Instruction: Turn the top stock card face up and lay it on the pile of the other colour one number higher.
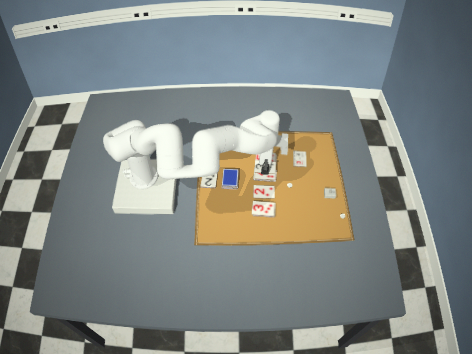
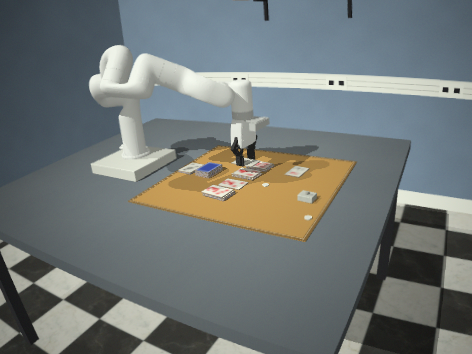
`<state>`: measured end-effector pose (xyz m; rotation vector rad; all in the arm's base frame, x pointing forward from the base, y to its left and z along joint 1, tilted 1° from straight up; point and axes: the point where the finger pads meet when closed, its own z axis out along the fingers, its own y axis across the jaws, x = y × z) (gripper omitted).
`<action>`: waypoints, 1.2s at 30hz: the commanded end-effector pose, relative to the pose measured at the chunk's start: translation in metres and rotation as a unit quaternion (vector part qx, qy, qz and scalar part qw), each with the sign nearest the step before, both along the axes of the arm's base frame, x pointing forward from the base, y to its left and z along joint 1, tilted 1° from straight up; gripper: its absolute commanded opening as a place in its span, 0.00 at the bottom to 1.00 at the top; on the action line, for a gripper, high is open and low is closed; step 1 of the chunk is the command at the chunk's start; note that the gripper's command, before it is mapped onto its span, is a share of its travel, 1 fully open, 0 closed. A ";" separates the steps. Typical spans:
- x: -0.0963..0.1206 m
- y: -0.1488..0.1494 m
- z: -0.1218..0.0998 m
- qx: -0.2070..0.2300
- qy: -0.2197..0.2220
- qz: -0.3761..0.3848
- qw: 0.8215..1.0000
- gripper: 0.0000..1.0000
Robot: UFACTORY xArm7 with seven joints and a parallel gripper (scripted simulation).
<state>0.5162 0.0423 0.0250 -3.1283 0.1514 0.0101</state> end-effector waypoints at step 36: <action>0.003 0.000 -0.007 0.000 -0.002 0.007 1.000 0.74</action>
